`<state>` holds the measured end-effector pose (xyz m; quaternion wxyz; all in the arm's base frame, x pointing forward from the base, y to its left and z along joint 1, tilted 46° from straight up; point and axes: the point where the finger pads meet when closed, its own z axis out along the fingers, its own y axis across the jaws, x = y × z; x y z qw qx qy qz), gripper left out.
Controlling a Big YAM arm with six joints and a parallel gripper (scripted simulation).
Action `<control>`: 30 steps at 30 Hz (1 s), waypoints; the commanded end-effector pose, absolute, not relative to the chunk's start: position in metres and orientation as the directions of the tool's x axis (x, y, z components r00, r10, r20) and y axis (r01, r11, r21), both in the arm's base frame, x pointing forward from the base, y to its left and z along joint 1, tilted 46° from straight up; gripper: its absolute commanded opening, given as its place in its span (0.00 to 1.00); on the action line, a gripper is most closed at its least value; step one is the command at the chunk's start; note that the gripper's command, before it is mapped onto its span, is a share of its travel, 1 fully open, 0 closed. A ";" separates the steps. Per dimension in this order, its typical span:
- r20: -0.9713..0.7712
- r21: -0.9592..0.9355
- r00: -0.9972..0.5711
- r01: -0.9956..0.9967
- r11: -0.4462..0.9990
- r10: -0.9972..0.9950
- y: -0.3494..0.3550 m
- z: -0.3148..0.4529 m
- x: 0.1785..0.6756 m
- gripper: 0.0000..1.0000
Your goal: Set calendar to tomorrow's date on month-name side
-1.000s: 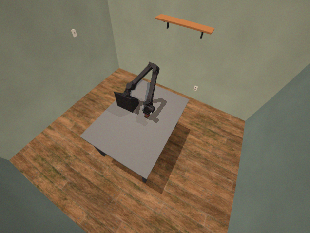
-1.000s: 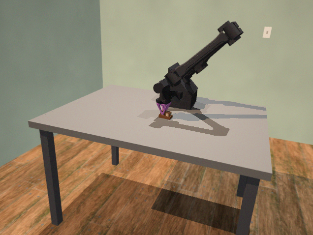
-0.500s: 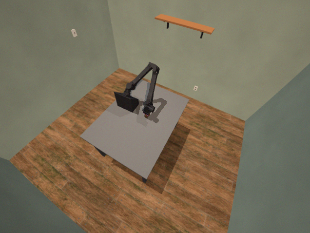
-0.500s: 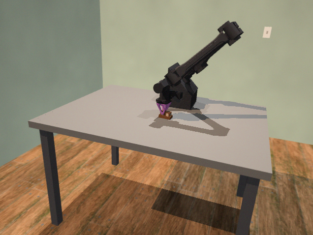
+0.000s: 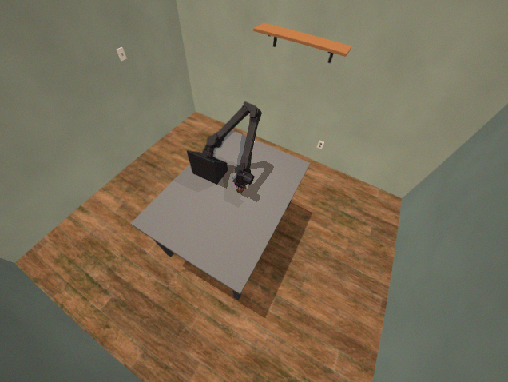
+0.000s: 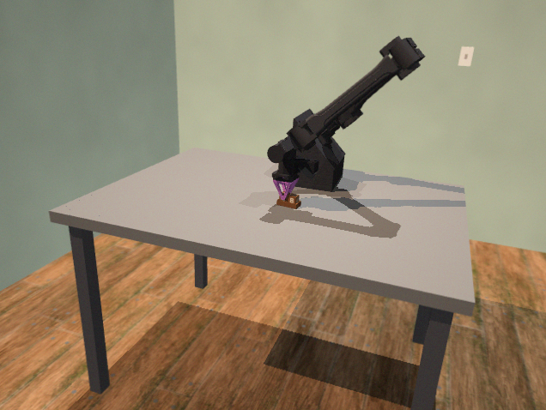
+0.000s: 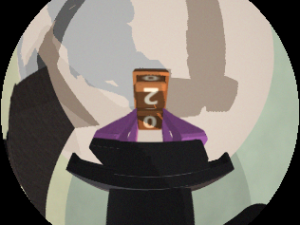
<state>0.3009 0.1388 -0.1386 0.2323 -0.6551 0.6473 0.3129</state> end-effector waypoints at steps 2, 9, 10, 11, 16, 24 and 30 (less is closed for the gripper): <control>-0.715 0.075 -0.012 -0.995 -0.059 -0.699 0.144 -0.138 0.314 0.26; -0.715 0.075 -0.012 -0.995 -0.059 -0.699 0.144 -0.138 0.314 0.26; -0.715 0.075 -0.012 -0.995 -0.059 -0.699 0.144 -0.138 0.314 0.26; -0.715 0.075 -0.012 -0.995 -0.059 -0.699 0.144 -0.138 0.314 0.26; -0.715 0.075 -0.012 -0.995 -0.059 -0.699 0.144 -0.138 0.314 0.26; -0.715 0.075 -0.012 -0.995 -0.059 -0.699 0.144 -0.138 0.314 0.26; -0.715 0.075 -0.012 -0.995 -0.059 -0.699 0.144 -0.138 0.314 0.33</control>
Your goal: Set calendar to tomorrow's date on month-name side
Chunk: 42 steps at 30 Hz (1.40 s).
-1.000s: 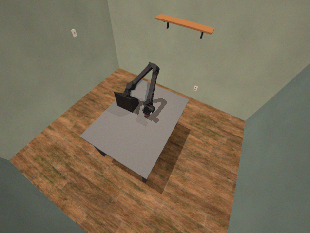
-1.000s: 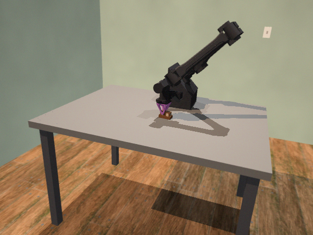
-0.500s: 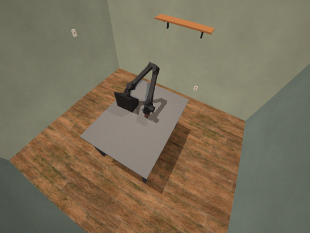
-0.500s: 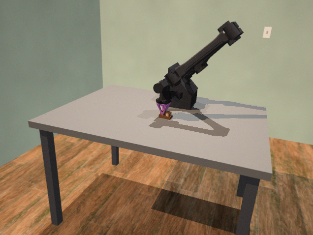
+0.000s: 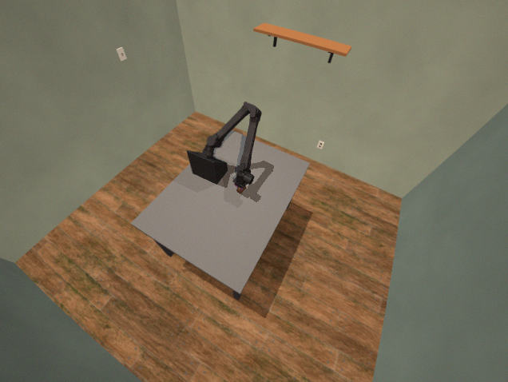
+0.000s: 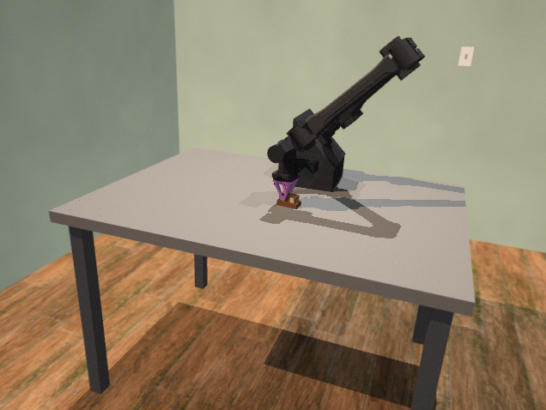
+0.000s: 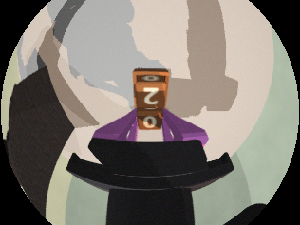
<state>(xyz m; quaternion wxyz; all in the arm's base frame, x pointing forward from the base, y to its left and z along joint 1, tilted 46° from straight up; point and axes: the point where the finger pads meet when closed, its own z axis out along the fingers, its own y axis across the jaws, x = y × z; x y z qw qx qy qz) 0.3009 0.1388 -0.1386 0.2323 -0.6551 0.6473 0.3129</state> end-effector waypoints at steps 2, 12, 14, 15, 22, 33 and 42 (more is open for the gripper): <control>-0.715 0.075 -0.012 -0.995 -0.059 -0.699 0.144 -0.138 0.314 0.33; -0.715 0.074 -0.012 -0.995 -0.059 -0.699 0.144 -0.138 0.314 0.45; -0.715 0.074 -0.012 -0.995 -0.059 -0.699 0.144 -0.138 0.314 0.45; -0.715 0.074 -0.012 -0.995 -0.059 -0.699 0.144 -0.138 0.314 0.45; -0.715 0.073 -0.014 -0.996 -0.056 -0.699 0.140 -0.135 0.315 0.45; -0.711 0.054 -0.012 -0.998 -0.038 -0.703 0.104 -0.103 0.327 0.45; -0.709 0.049 -0.008 -0.998 -0.038 -0.705 0.076 -0.077 0.332 0.45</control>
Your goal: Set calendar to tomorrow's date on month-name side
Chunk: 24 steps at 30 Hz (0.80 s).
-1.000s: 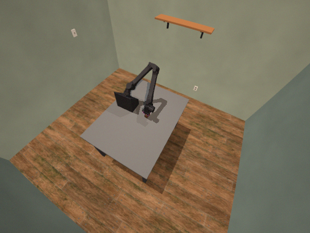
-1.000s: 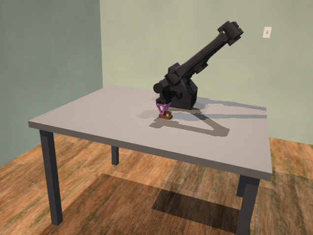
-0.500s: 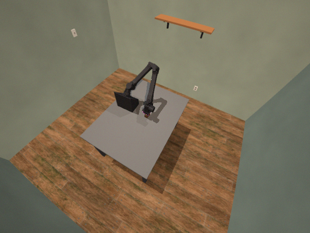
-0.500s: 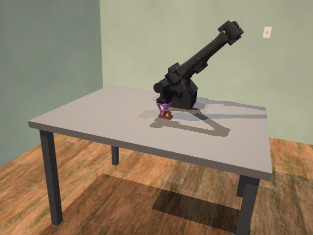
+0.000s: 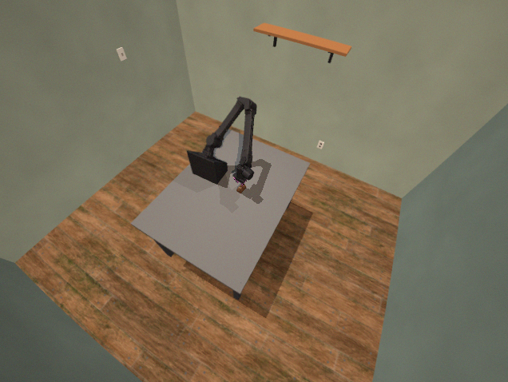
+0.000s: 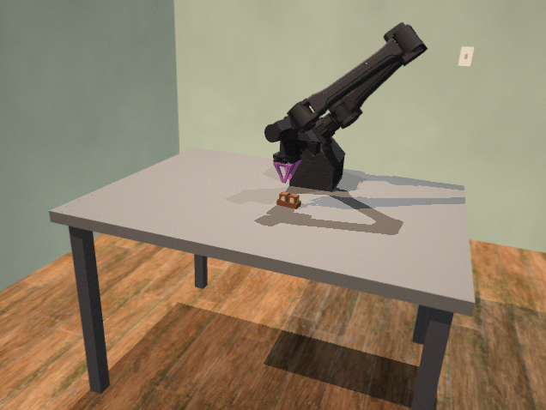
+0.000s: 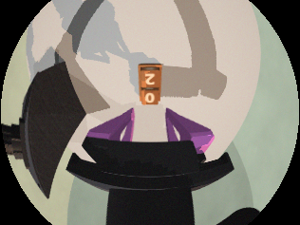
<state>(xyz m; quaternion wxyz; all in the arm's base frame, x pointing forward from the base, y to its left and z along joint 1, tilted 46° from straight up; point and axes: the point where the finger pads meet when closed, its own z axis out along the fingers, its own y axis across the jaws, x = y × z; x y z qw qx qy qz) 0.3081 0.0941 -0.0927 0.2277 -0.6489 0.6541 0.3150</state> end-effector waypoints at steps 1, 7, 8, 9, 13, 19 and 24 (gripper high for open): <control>-0.708 0.048 -0.007 -0.998 -0.038 -0.706 0.073 -0.074 0.333 0.45; -0.711 0.073 -0.026 -0.997 -0.038 -0.703 0.066 -0.074 0.329 0.45; -0.711 0.074 -0.021 -0.996 -0.046 -0.703 0.068 -0.074 0.328 0.45; -0.711 0.069 -0.012 -0.996 -0.052 -0.703 0.070 -0.072 0.329 0.45; -0.710 0.058 -0.004 -0.997 -0.052 -0.704 0.070 -0.071 0.331 1.00; -0.710 0.060 -0.008 -0.997 -0.050 -0.704 0.070 -0.071 0.331 1.00; -0.710 0.060 -0.008 -0.997 -0.050 -0.704 0.070 -0.071 0.331 1.00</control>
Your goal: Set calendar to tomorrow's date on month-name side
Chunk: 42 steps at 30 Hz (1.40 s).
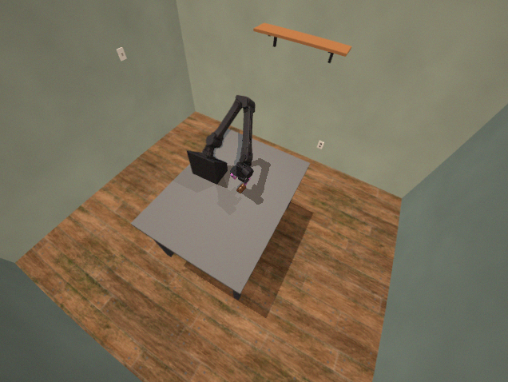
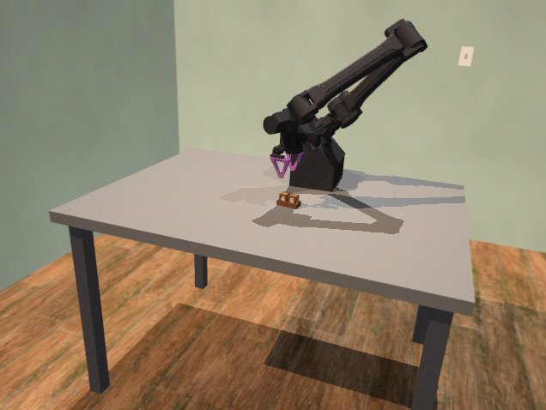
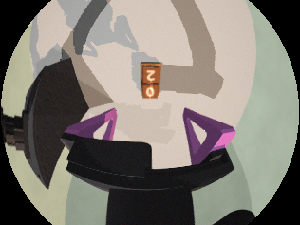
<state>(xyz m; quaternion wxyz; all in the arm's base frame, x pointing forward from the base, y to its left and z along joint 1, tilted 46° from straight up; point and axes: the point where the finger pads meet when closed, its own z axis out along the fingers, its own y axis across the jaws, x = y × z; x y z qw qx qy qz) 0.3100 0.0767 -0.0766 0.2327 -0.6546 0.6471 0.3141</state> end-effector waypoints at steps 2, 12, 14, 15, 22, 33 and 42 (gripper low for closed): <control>-0.710 0.060 -0.008 -0.997 -0.050 -0.704 0.070 -0.071 0.331 1.00; -0.708 0.046 -0.006 -0.998 -0.038 -0.706 0.063 -0.064 0.335 1.00; -0.708 0.046 -0.006 -0.998 -0.038 -0.706 0.060 -0.061 0.335 1.00; -0.707 0.046 -0.005 -0.998 -0.038 -0.707 0.058 -0.059 0.336 1.00; -0.709 0.058 -0.015 -0.998 -0.038 -0.705 0.043 -0.049 0.336 1.00; -0.701 0.040 -0.001 -0.998 -0.038 -0.713 0.007 -0.010 0.343 1.00; -0.705 0.054 -0.003 -0.997 -0.050 -0.709 0.008 -0.011 0.341 1.00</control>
